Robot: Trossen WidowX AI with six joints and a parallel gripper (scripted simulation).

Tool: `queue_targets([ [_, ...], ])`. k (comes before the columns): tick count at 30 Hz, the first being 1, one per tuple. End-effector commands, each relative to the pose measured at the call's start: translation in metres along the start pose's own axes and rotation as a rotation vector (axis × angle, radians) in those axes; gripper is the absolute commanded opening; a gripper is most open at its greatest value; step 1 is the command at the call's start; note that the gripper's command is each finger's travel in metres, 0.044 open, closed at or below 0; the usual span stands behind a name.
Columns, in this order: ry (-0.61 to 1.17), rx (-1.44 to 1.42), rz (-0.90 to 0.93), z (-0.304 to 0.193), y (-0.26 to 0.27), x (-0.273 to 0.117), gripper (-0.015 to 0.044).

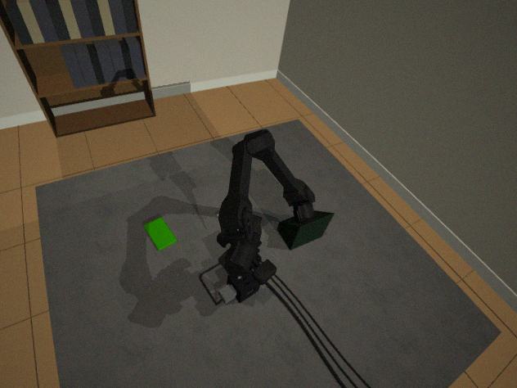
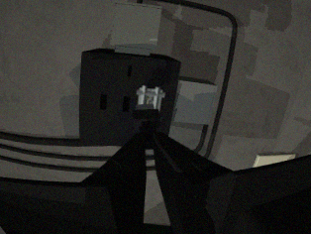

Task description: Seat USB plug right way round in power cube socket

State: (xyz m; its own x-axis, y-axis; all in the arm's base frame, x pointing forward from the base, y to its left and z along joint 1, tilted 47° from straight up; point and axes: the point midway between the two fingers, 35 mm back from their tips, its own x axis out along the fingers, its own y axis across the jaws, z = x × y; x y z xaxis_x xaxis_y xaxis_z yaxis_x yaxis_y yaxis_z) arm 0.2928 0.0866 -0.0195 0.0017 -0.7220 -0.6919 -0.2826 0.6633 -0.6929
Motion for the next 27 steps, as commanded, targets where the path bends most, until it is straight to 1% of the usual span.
queue_targets([
  [1,-0.001,-0.092,0.001,0.0002,0.0002,0.0003,0.0],
  [27,-0.001,-0.773,0.0,0.0002,0.0002,0.0003,0.0],
])
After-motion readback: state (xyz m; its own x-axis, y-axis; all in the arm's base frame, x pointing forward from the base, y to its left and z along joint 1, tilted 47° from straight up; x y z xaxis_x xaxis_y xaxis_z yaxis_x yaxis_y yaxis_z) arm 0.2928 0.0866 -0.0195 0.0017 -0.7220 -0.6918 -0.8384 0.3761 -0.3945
